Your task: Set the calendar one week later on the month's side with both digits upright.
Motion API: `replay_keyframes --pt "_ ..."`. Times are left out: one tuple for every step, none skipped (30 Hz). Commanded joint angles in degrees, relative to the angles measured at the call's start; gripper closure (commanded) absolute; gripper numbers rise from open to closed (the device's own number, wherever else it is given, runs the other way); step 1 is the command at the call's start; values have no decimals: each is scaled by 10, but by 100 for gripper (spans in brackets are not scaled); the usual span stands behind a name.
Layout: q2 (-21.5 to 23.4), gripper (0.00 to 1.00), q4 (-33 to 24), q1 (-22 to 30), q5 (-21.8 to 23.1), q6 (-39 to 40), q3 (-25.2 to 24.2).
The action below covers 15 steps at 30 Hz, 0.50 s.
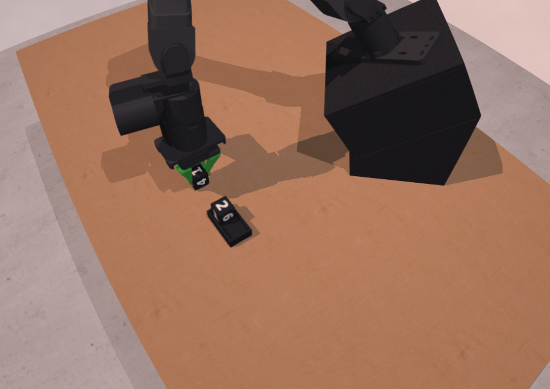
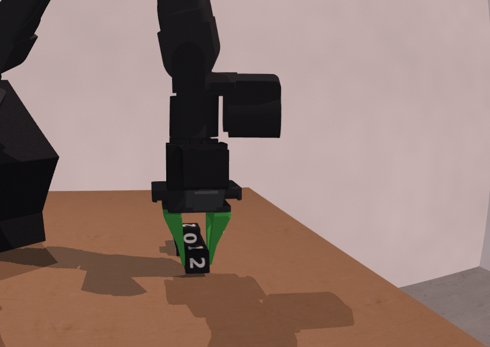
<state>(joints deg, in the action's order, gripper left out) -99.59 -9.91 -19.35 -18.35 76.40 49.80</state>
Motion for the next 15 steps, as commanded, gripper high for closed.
replay_keyframes --pt "0 74 3 5 -5 -4 4" --pt "-1 74 2 6 -5 -4 6" --pt "-2 74 1 7 -5 -4 8" --pt "-4 74 1 8 -5 -4 10" --pt "-5 74 0 8 -6 -4 12" --pt "-3 74 -1 9 -6 -4 14" --pt "0 74 -1 9 -6 -4 15" --pt "0 74 -1 9 -6 -4 15" --pt "0 74 -1 9 -6 -4 15" --pt "5 74 -1 9 -6 -4 14" --pt "5 74 -1 9 -6 -4 14" --pt "4 74 -1 9 -6 -4 14" --pt "4 74 -1 9 -6 -4 14" --pt "4 74 -1 9 -6 -4 14" --pt "4 74 -1 9 -6 -4 14"
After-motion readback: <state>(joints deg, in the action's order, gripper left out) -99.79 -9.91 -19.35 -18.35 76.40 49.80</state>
